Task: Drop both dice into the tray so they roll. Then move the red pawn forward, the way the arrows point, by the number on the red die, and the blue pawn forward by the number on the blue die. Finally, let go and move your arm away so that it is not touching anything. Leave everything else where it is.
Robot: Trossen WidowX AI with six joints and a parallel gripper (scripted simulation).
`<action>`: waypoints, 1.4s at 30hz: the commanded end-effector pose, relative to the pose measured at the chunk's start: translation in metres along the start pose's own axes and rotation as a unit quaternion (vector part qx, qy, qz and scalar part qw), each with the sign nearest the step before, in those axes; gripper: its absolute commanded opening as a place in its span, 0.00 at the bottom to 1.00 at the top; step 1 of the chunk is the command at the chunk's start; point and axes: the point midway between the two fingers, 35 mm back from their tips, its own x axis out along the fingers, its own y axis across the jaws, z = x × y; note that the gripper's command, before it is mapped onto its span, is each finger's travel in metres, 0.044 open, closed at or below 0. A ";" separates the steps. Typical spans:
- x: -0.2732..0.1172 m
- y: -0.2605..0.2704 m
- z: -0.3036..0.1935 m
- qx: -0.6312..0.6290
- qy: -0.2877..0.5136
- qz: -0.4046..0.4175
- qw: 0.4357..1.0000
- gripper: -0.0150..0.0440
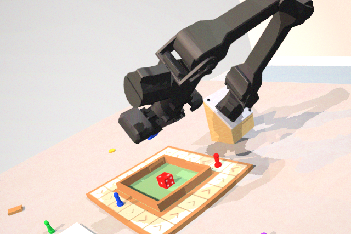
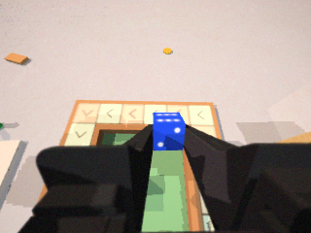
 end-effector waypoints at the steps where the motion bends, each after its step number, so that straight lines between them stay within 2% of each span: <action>1: 0.000 0.000 0.000 0.000 0.000 0.000 1.000 0.25; 9: 0.000 0.000 0.000 0.000 0.000 0.000 1.000 0.25; 18: -0.001 0.000 0.002 0.000 0.000 0.000 1.000 0.65; 22: -0.025 0.000 0.029 -0.001 -0.002 -0.001 1.000 0.83; 26: -0.025 0.000 0.030 -0.003 0.004 -0.004 1.000 1.00; 28: -0.015 -0.003 0.026 -0.013 0.058 -0.023 0.998 1.00; 31: 0.004 -0.006 0.018 -0.024 0.188 -0.043 0.981 1.00; 36: 0.020 -0.002 0.012 -0.002 0.386 -0.006 0.922 1.00; 39: 0.021 0.000 0.012 0.005 0.410 0.005 0.912 1.00; 40: 0.021 -0.004 0.013 0.000 0.375 -0.013 0.927 1.00; 41: 0.021 -0.004 0.013 0.000 0.375 -0.013 0.927 1.00; 42: 0.020 -0.005 0.012 -0.008 0.376 -0.010 0.927 0.96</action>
